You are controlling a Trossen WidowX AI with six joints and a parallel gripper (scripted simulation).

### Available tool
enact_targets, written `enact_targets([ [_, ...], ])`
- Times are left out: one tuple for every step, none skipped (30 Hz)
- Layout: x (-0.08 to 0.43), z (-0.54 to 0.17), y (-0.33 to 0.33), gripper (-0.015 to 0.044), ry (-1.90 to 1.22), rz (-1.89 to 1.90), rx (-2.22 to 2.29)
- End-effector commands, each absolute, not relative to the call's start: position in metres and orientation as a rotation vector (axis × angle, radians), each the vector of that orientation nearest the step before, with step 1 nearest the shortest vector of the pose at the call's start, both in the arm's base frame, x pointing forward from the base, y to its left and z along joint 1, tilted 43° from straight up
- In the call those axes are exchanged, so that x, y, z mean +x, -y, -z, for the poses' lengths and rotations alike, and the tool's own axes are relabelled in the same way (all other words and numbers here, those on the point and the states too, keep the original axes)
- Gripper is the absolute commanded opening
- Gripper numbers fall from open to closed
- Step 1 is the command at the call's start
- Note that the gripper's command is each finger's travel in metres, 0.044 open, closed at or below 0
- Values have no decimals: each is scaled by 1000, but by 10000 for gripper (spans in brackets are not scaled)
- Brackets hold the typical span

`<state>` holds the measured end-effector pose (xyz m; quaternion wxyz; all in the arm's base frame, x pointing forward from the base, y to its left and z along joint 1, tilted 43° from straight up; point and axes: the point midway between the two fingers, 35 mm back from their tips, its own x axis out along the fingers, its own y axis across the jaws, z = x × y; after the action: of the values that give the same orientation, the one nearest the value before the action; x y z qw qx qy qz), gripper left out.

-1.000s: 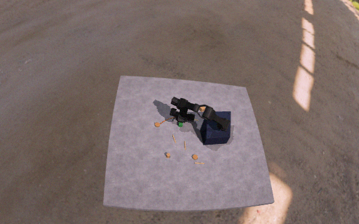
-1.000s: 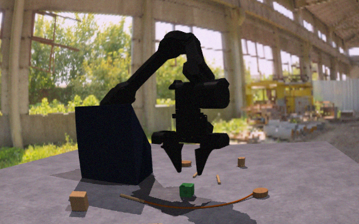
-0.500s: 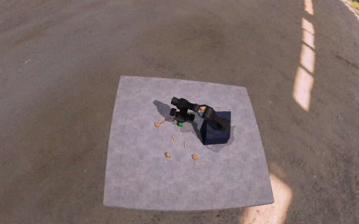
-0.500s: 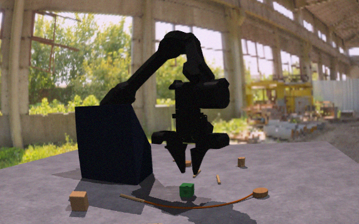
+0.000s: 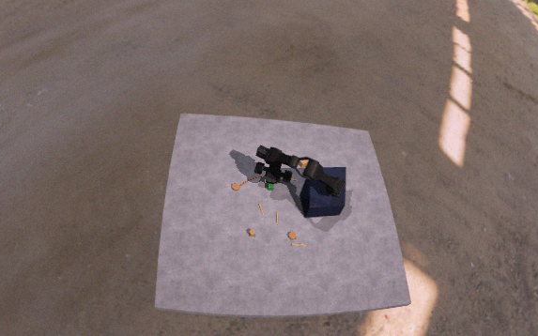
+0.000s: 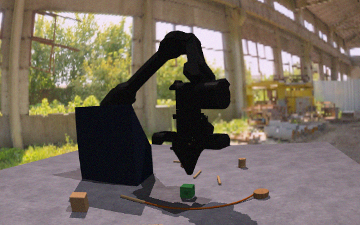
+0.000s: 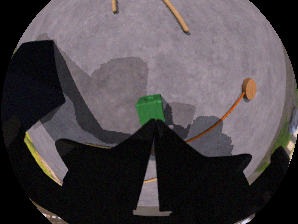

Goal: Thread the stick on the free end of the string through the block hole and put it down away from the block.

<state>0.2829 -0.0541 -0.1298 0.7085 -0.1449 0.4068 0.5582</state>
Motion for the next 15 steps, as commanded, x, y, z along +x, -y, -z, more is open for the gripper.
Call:
enact_targets([
  [283, 130, 54, 0, -903, -1239, -322],
  [283, 130, 54, 0, -903, -1239, -322],
  [283, 130, 54, 0, -903, -1239, -322],
  [283, 130, 54, 0, -903, -1239, -322],
  [283, 130, 54, 0, -903, -1239, -322],
  [283, 130, 54, 0, -903, -1239, -322],
  [283, 130, 54, 0, -903, -1239, -322],
  [283, 130, 54, 0, -903, -1239, -322],
  [283, 130, 54, 26, -903, -1239, -322],
  [283, 130, 54, 53, -903, -1239, -322],
  [283, 130, 54, 79, -903, -1239, -322],
  [283, 130, 54, 105, -903, -1239, -322],
  [283, 130, 54, 131, -903, -1239, -322],
  [283, 130, 54, 157, -903, -1239, -322],
  [283, 130, 54, 184, -903, -1239, -322],
])
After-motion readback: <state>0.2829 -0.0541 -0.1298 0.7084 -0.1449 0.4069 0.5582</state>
